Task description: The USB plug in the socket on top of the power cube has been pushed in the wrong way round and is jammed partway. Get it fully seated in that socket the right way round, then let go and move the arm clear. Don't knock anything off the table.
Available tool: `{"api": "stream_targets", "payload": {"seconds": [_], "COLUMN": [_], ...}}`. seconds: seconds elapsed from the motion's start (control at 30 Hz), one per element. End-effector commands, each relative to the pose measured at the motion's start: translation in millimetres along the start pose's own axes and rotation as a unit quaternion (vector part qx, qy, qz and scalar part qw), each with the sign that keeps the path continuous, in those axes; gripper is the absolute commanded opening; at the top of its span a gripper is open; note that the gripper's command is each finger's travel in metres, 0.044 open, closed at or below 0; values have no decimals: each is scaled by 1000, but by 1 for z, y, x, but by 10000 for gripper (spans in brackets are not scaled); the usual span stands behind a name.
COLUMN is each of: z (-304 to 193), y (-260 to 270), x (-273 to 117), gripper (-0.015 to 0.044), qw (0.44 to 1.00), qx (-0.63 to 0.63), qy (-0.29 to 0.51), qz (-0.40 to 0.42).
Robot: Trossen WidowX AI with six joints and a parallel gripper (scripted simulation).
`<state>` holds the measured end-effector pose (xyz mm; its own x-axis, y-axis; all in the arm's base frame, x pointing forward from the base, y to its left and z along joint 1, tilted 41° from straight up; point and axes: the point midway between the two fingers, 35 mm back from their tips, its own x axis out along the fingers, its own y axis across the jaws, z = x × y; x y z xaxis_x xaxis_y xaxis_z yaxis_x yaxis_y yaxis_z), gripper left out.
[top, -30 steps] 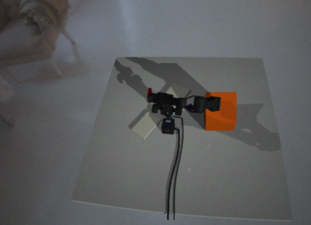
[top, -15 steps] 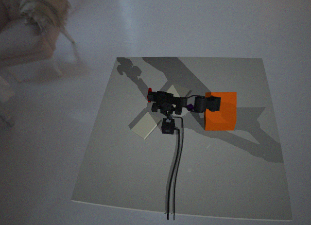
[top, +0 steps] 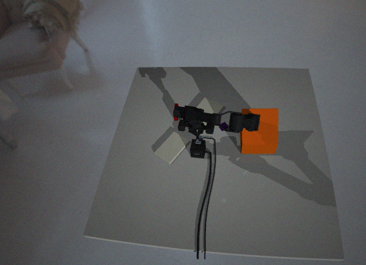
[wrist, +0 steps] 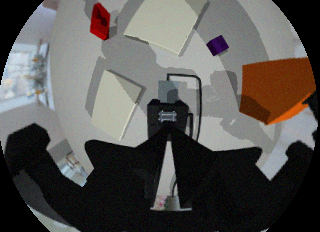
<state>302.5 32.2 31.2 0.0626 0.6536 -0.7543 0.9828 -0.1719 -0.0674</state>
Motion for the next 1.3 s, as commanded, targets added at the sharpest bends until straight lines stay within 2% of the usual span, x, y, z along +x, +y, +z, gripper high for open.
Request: {"api": "stream_targets", "payload": {"seconds": [0.0, 0.23, 0.63, 1.27], "z": [0, 0, 0, 0], "y": [2, 0, 0, 0], "x": [-3, -1, -1, -1], "gripper": [0, 0, 0, 0], "qw": [1000, 999, 979, 900], "qx": [-3, -43, -202, -436], "qy": [-3, -1, 0, 0], "qz": [2, 1, 0, 0]}}
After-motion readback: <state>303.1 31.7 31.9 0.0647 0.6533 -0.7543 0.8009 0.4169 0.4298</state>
